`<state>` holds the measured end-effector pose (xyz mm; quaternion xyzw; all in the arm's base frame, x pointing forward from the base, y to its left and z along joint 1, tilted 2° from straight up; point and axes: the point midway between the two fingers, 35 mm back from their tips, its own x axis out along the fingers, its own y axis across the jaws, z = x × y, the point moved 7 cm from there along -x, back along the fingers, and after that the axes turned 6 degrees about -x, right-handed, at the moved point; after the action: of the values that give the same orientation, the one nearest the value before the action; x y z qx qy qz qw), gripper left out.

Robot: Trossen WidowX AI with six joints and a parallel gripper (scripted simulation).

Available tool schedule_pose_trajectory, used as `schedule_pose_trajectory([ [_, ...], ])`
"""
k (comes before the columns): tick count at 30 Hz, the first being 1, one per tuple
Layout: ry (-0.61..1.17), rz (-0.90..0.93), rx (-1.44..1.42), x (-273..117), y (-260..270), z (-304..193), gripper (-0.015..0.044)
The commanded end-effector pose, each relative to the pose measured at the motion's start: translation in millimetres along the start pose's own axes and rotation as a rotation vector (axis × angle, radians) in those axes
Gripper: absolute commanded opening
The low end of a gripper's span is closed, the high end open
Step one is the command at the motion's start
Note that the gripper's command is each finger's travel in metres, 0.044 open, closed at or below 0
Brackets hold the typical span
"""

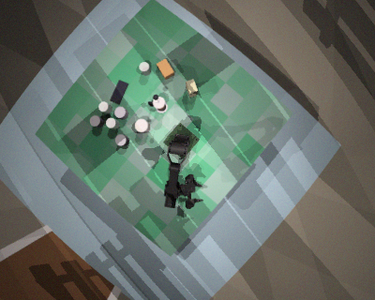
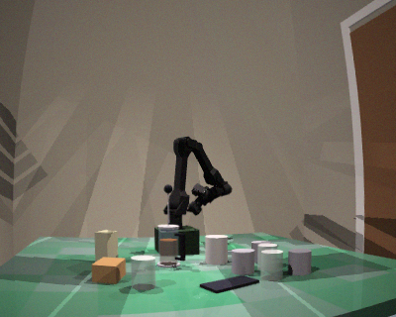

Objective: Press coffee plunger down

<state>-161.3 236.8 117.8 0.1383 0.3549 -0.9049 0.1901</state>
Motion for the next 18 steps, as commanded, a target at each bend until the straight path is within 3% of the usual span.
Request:
schedule_pose_trajectory([
  [1, 0.009, -0.004, 0.007, -2, 0, -1, 0.0426],
  [4, 0.092, -0.047, 0.073, -24, -3, -6, 0.044],
  [10, 0.377, -0.246, 0.332, -107, 1, -13, 0.044],
  [18, 0.774, -0.633, 0.748, -219, 38, 6, 0.044],
])
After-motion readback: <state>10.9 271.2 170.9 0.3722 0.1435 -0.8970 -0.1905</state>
